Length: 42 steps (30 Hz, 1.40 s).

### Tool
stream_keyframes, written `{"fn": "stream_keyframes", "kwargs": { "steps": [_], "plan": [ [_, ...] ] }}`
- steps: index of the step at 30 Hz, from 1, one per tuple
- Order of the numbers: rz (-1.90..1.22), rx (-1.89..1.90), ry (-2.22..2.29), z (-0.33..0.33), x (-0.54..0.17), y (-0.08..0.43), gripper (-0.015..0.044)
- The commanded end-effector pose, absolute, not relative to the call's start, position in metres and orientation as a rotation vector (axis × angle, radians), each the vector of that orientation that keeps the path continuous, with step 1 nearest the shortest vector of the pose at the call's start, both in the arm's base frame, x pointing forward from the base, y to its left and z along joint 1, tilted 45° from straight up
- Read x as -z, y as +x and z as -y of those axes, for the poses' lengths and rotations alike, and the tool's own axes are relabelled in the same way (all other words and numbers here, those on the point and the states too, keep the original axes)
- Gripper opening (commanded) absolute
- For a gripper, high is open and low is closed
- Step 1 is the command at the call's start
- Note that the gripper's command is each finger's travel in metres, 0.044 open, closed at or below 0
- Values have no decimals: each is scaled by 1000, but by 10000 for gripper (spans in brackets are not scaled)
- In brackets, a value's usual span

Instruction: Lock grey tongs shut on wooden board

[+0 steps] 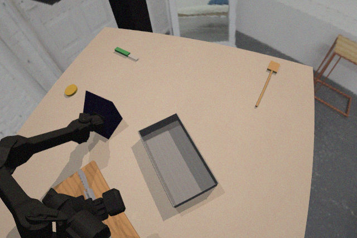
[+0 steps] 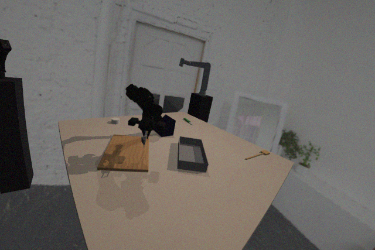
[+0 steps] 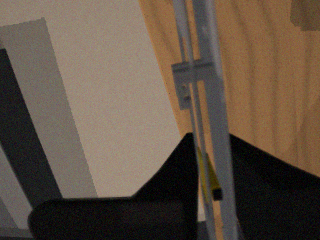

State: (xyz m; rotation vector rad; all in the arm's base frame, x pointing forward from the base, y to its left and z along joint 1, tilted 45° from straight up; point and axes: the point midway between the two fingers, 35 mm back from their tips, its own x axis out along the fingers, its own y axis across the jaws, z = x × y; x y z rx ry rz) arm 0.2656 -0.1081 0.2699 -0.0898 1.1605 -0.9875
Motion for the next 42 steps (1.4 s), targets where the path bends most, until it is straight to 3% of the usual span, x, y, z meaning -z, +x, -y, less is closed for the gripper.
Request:
{"fn": "stream_keyframes", "kwargs": {
  "steps": [1, 42],
  "plan": [
    [-1089, 1056, 17, 110, -273, 261, -150],
    [32, 1663, 1253, 137, -300, 206, -150]
  ]
}}
